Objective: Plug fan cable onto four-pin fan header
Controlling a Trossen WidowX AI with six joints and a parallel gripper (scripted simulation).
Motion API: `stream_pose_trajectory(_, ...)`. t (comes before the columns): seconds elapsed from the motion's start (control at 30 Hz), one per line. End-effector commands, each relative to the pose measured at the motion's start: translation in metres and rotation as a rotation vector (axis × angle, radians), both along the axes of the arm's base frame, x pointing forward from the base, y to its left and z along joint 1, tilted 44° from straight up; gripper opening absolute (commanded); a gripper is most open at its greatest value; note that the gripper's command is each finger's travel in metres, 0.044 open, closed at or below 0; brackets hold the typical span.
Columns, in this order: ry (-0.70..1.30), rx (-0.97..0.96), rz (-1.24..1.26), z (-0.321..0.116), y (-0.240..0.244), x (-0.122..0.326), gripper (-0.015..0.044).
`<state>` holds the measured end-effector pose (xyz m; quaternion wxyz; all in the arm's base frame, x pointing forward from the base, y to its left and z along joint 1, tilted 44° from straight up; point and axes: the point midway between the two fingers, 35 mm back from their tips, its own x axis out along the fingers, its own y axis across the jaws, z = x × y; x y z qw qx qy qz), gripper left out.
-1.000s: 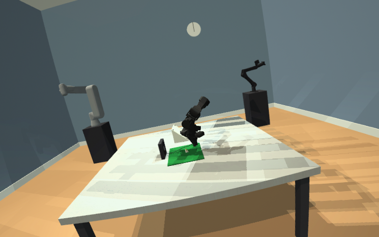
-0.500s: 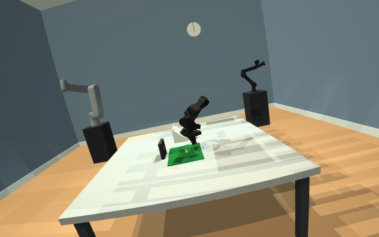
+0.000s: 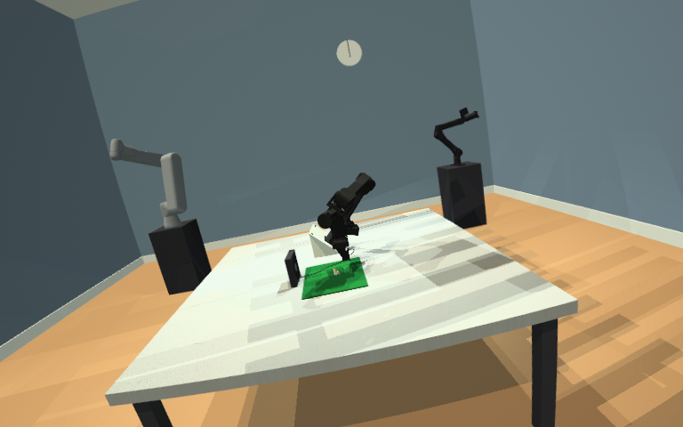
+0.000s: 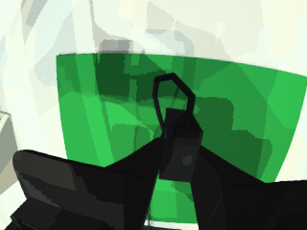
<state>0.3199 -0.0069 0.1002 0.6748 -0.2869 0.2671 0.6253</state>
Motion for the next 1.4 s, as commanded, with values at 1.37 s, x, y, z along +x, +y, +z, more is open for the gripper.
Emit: stream_pose_trajectory(1.37, 0.895, 0.096, -0.935, -0.032, -0.03, -0.006, 0.0)
